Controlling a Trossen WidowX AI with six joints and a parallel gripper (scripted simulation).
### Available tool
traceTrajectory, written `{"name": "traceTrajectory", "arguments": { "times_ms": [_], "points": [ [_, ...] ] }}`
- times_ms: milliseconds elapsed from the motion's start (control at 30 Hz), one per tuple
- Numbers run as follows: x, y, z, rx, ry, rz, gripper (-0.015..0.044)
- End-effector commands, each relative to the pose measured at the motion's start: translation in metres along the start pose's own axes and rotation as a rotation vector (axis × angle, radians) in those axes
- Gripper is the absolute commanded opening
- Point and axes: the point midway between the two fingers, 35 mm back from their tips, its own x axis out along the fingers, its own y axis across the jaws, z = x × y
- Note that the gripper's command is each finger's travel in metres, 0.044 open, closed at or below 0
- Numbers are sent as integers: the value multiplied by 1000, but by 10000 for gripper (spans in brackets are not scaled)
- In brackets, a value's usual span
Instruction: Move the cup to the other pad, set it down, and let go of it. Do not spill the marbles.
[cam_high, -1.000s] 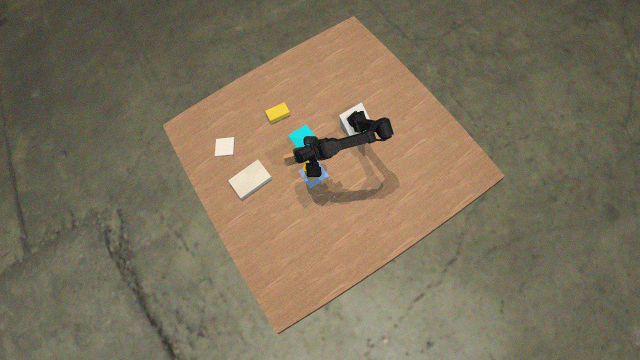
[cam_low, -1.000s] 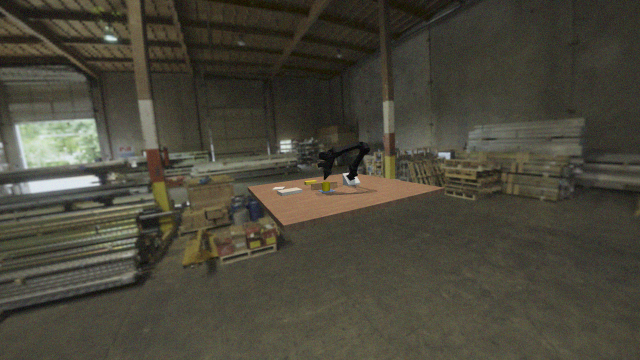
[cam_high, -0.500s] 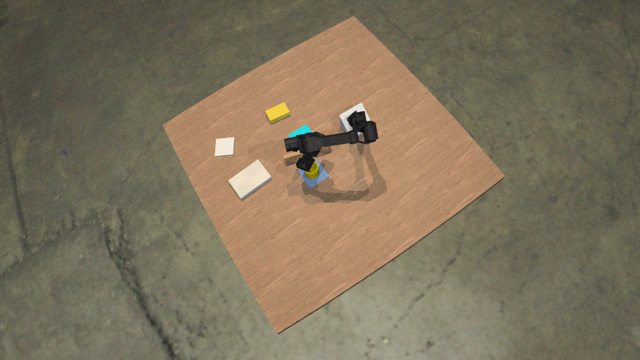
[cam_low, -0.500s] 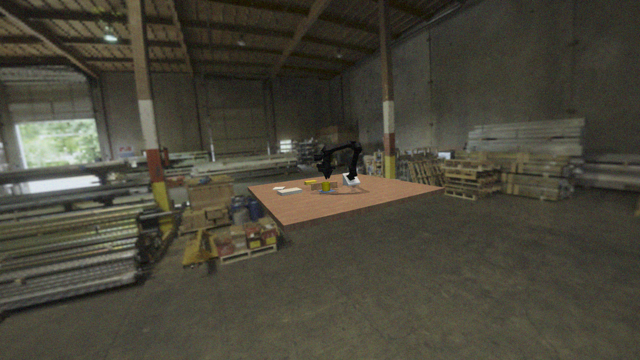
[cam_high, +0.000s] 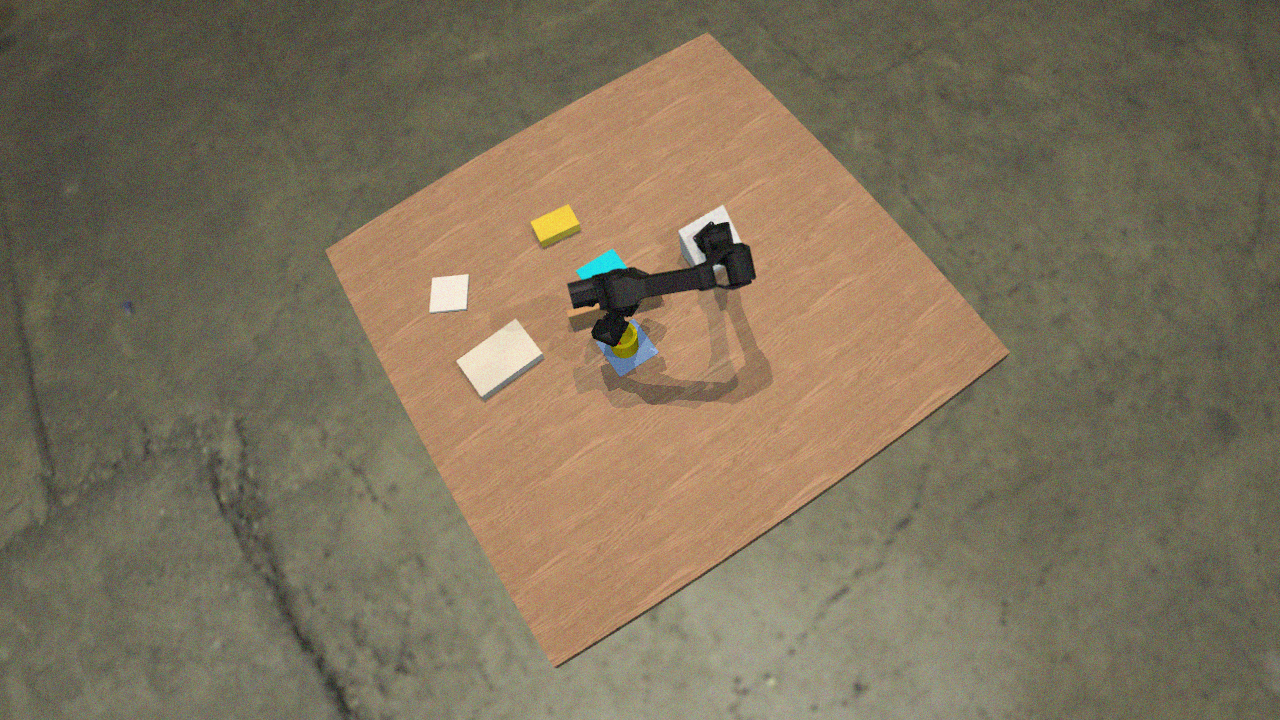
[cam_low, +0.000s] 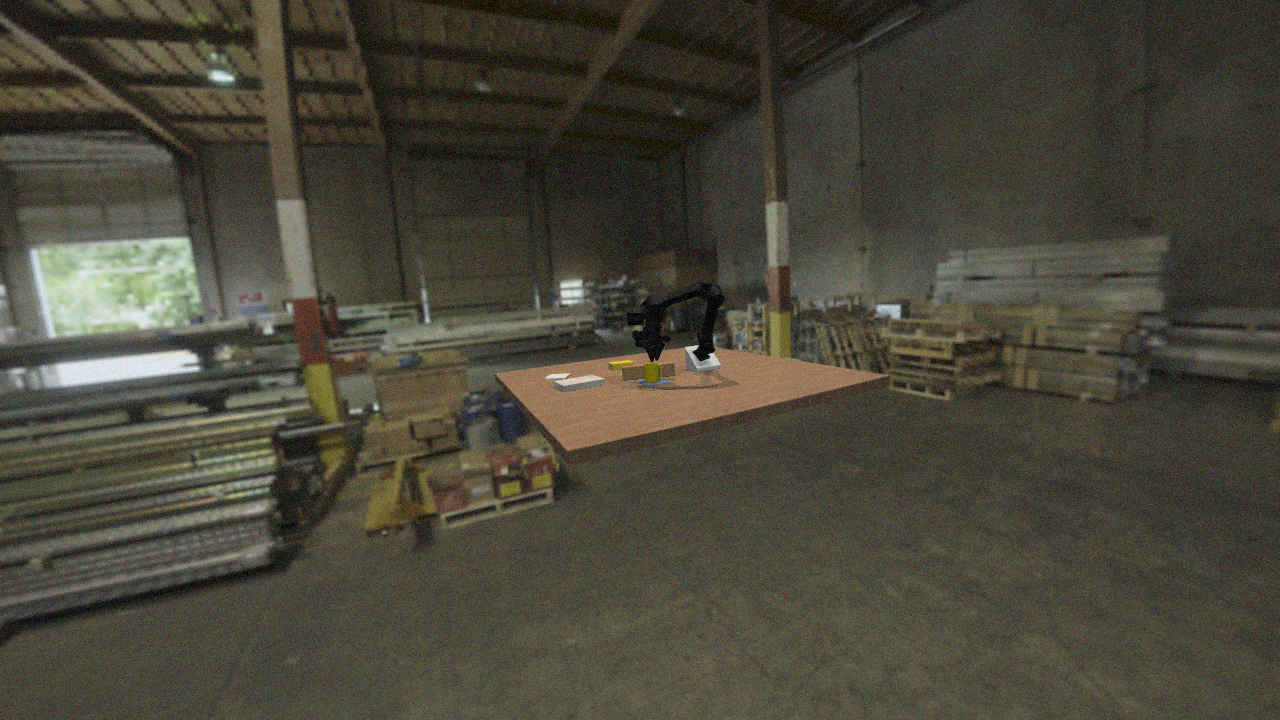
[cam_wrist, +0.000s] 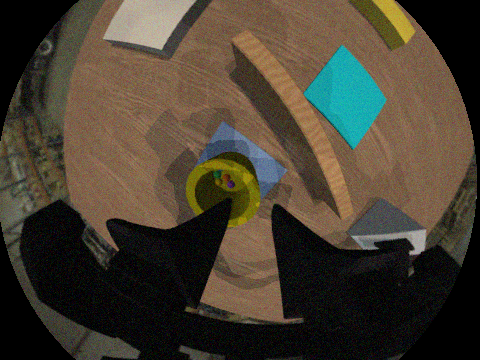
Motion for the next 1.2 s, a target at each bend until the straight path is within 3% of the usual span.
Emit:
{"name": "traceTrajectory", "arguments": {
  "times_ms": [0, 800, 1167],
  "points": [
    [9, -1, -1, 8, 7, -1, 167],
    [47, -2, -3, 7, 10, 1, 167],
    [46, -1, -2, 0, 5, 1, 147]
  ]
}}
